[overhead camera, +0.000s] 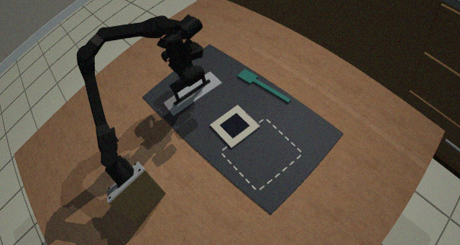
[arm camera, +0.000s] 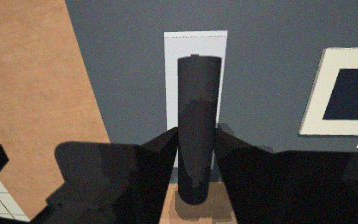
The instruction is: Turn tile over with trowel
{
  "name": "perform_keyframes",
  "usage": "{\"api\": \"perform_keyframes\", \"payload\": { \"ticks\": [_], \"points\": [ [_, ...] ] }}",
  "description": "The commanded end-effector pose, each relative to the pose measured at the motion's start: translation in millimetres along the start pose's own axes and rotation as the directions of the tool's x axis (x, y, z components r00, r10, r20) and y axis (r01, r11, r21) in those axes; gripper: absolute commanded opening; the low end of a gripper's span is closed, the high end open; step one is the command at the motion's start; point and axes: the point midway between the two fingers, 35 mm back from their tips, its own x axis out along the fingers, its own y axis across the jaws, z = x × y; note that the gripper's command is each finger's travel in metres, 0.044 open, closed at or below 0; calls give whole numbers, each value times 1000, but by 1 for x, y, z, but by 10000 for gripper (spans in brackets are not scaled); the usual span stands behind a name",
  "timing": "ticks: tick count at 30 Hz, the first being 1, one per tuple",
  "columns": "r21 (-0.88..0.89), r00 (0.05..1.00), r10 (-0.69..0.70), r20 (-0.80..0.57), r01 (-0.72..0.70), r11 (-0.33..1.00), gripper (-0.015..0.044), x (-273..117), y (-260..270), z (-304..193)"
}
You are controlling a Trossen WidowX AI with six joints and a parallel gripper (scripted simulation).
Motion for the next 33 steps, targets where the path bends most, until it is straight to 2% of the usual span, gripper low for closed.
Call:
{"api": "perform_keyframes", "payload": {
  "ticks": [1, 5, 17, 33],
  "points": [
    [3, 1000, 0, 0, 0, 1000, 130, 1, 0, 0],
    [22, 1000, 0, 0, 0, 1000, 130, 1, 0, 0],
    [360, 1000, 0, 0, 0, 933, 130, 1, 0, 0],
    [743, 1000, 0, -1, 0, 669, 130, 1, 0, 0]
  ]
}}
